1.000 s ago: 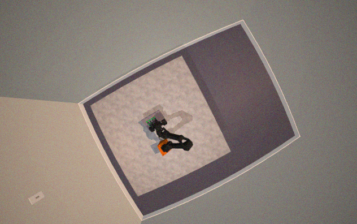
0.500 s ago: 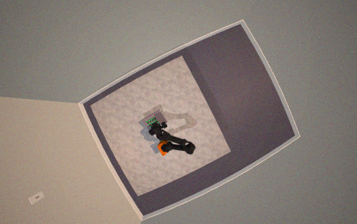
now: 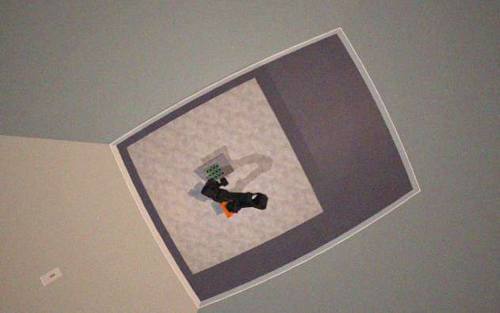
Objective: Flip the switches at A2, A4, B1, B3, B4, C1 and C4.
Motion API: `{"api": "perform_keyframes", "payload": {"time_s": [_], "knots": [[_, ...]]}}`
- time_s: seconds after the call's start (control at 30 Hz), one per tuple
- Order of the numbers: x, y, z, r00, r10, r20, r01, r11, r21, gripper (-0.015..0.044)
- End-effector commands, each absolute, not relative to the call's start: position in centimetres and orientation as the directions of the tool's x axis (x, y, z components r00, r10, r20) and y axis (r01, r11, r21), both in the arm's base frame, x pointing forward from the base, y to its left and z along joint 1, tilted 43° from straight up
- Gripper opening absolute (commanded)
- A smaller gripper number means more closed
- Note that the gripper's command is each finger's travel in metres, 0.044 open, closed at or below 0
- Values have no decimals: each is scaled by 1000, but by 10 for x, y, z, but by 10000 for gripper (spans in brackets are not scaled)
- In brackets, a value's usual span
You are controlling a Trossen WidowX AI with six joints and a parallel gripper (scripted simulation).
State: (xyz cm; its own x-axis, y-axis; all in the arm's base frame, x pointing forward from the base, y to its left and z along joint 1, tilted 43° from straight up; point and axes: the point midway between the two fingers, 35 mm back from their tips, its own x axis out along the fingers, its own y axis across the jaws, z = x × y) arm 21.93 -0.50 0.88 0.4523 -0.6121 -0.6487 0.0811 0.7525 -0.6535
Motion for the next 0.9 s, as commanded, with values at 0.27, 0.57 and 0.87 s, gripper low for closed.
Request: {"api": "perform_keyframes", "payload": {"time_s": [0.27, 0.57, 0.87], "knots": [[208, -5, -31, 459, -624, -633, 75, 737, -672, 0], [215, -17, -40, 472, -624, -622, 77, 733, -676, 0], [215, -17, -40, 472, -624, -622, 77, 733, -676, 0]]}}
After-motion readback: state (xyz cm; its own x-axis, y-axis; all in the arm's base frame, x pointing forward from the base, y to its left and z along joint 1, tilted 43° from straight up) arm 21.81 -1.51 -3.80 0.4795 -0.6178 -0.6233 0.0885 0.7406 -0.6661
